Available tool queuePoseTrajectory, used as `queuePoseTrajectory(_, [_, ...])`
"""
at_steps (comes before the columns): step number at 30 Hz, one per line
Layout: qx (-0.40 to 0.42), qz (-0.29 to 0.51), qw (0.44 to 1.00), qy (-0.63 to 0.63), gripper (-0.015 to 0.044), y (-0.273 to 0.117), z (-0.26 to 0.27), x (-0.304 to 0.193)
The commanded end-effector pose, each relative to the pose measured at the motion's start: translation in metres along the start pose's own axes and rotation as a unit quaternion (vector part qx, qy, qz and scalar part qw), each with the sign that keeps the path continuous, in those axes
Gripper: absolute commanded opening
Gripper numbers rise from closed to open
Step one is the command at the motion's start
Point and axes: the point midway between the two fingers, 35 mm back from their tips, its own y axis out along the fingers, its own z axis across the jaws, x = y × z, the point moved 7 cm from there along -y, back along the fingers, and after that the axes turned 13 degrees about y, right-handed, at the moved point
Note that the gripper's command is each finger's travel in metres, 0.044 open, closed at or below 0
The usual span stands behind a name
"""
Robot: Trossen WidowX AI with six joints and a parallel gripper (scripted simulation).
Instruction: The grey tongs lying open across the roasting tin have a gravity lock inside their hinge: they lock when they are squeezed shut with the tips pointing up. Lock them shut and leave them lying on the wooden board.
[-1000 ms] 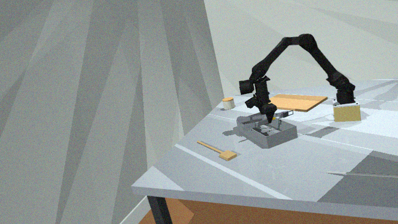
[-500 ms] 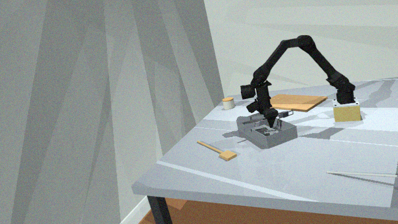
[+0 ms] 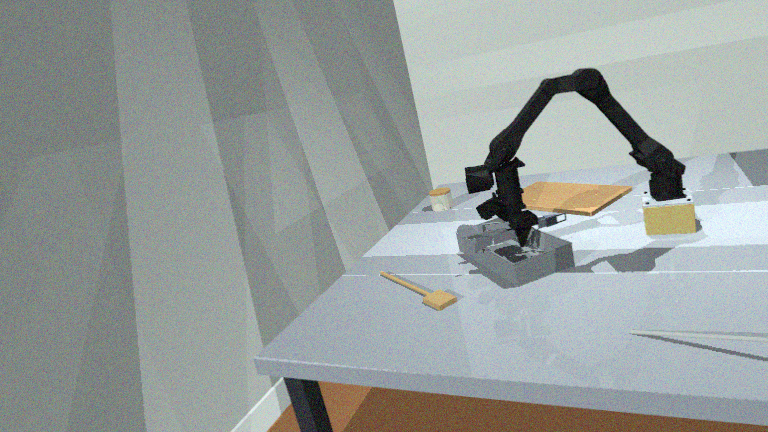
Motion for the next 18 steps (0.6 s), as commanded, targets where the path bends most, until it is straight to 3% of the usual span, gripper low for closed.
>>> queuePoseTrajectory(1, [0.0, -0.001, 1.0, 0.0, 0.0282, -0.0003, -0.0001, 0.0002])
queuePoseTrajectory(18, [0.0, -0.001, 1.0, 0.0, 0.0168, -0.0003, -0.0001, 0.0002])
